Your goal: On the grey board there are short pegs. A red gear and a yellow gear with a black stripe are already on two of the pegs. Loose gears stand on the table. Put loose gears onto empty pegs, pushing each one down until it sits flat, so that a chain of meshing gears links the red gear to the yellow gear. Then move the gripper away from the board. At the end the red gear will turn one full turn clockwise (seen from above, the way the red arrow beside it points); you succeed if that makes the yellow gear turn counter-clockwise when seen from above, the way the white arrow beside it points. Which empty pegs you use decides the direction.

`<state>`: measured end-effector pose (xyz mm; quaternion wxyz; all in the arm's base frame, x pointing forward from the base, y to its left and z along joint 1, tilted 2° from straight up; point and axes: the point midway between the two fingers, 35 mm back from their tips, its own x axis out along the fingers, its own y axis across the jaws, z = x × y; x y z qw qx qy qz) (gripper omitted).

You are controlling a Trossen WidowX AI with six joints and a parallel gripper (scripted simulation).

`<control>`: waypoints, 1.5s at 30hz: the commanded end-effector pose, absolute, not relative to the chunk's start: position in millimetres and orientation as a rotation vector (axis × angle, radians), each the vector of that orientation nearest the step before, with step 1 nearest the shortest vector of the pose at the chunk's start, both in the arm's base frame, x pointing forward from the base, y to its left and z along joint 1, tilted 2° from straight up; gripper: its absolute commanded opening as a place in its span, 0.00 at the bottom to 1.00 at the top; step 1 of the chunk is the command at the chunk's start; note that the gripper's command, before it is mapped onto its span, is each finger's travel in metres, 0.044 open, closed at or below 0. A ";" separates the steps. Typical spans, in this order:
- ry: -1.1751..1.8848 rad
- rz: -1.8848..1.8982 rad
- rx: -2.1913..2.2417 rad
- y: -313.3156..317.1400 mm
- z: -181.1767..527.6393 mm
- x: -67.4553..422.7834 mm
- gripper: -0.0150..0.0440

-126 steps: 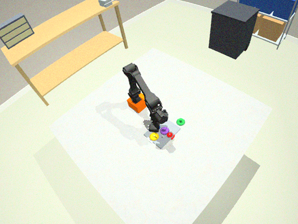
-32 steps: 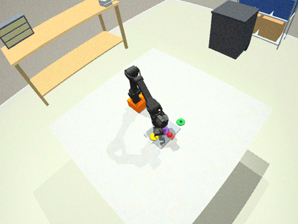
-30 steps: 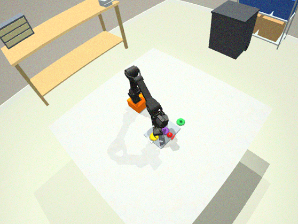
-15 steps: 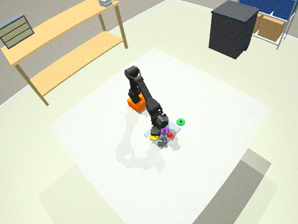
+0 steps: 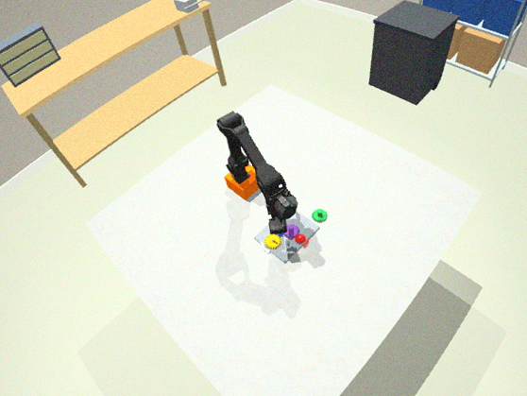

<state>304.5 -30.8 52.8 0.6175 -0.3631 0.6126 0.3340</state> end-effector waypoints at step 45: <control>1.414 0.768 -0.832 -28.8 99.4 298.3 1.00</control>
